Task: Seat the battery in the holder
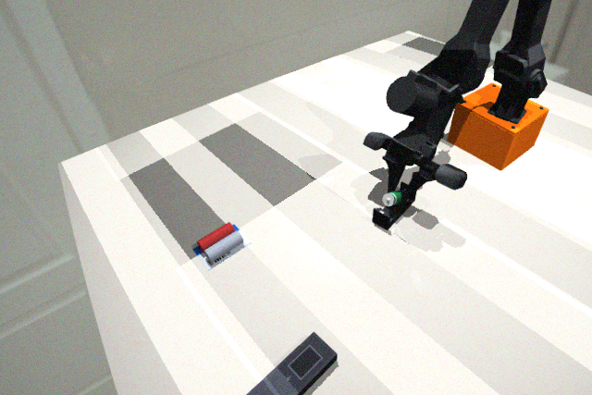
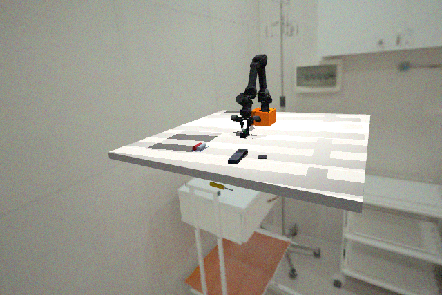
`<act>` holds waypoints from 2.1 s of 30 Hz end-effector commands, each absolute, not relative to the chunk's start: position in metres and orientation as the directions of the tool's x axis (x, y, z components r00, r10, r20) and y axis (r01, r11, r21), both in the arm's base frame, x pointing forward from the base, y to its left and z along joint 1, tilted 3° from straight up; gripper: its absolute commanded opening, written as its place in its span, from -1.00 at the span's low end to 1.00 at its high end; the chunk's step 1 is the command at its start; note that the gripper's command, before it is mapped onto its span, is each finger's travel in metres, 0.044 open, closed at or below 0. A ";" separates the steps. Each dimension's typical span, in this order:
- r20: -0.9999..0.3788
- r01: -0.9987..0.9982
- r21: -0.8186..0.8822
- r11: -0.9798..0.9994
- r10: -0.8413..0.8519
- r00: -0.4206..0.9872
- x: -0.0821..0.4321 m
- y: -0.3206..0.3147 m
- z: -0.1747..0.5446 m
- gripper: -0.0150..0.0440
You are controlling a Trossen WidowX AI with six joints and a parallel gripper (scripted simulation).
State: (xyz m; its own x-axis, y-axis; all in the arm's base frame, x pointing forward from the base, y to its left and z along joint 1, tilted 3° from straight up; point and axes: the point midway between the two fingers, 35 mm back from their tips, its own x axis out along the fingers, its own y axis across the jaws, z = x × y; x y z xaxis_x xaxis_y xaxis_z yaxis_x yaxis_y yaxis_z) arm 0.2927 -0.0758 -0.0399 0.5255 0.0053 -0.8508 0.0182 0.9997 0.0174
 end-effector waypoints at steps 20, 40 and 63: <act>-0.889 0.022 0.022 1.000 0.010 0.458 0.293 -0.075 -0.044 -0.23; -0.931 0.030 0.023 0.999 0.010 0.364 0.300 -0.079 -0.046 -0.23; -0.970 0.022 0.030 0.999 0.024 0.241 0.306 -0.074 -0.049 -0.23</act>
State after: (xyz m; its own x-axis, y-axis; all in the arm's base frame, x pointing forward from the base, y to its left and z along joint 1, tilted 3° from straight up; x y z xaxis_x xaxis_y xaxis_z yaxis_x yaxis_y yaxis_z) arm 0.3086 -0.0764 -0.0428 0.2802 0.0164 -0.9598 0.0194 0.9996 0.0227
